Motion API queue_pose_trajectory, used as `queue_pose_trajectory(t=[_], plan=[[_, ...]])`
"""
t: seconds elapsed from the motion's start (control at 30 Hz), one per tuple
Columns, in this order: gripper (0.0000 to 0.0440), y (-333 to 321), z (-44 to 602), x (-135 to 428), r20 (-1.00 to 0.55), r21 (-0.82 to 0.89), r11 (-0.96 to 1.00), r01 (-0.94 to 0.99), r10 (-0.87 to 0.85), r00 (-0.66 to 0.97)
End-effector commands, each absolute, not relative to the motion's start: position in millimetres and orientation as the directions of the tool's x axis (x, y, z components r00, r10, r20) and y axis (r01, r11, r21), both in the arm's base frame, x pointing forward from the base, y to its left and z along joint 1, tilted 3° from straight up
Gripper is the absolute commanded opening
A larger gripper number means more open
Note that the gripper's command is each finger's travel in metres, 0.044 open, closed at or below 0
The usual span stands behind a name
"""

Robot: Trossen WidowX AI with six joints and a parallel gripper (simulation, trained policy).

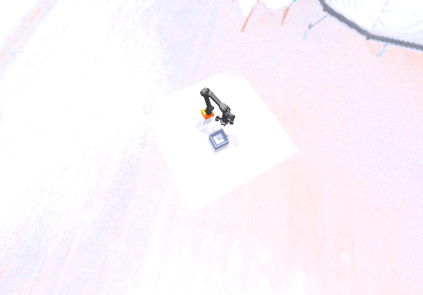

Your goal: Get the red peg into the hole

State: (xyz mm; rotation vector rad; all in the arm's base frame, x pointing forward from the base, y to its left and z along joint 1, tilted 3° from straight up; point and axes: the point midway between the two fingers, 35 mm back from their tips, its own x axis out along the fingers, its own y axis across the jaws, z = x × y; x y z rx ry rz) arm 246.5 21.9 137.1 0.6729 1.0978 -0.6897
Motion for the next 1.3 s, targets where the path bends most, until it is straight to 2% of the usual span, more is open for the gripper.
queue_pose_trajectory(t=[0.0, 0.63, 1.27], plan=[[0.0, 11.1, 142.1, 255.3, -0.935, 0.145, 0.603, 0.784, -0.176, 0.308], [0.0, -51.9, 141.2, 292.5, -0.918, 0.166, 0.512, 0.843, -0.231, 0.322], [0.0002, -92.2, 112.2, 317.0, -0.934, 0.161, 0.455, 0.876, -0.216, 0.284]])
